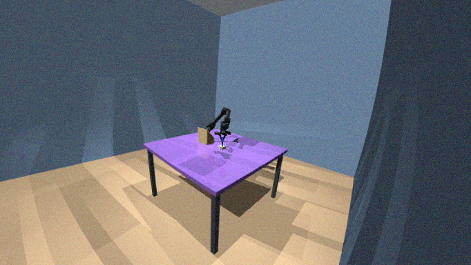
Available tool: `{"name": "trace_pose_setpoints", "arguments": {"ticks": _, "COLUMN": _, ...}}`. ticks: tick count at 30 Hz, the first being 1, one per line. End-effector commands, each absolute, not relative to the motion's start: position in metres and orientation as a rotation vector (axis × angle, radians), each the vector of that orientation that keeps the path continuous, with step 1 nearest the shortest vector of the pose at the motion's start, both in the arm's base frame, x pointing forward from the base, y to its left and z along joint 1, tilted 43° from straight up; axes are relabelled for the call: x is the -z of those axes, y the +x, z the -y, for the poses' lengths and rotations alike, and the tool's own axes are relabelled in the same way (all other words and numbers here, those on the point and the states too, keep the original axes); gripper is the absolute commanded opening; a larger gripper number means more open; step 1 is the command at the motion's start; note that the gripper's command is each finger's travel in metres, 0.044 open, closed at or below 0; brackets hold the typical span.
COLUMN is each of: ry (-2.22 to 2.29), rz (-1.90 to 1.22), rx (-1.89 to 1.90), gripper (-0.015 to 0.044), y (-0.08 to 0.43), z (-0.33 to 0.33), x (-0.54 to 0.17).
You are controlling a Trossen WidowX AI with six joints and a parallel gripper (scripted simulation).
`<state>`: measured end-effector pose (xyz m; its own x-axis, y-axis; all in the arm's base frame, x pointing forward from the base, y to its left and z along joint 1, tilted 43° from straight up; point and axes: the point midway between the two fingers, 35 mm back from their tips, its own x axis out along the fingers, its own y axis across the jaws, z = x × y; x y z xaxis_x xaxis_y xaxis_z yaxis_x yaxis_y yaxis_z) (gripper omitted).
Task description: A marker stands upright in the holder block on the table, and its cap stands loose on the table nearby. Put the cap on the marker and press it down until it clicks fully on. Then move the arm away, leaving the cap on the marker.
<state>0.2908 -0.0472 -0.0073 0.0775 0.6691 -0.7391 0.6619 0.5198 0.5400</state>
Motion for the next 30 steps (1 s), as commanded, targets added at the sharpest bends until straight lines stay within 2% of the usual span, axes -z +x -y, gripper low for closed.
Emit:
{"name": "trace_pose_setpoints", "arguments": {"ticks": 1, "ry": 1.169, "rz": -1.608, "rx": -0.007, "gripper": 0.0, "y": 0.283, "z": 0.041, "x": -0.004}}
{"name": "trace_pose_setpoints", "arguments": {"ticks": 11, "ry": 1.169, "rz": -1.609, "rx": -0.007, "gripper": 0.0, "y": 0.271, "z": 0.032, "x": -0.018}}
{"name": "trace_pose_setpoints", "arguments": {"ticks": 30, "ry": 1.169, "rz": -1.609, "rx": -0.007, "gripper": 0.0, "y": 0.274, "z": 0.017, "x": -0.001}}
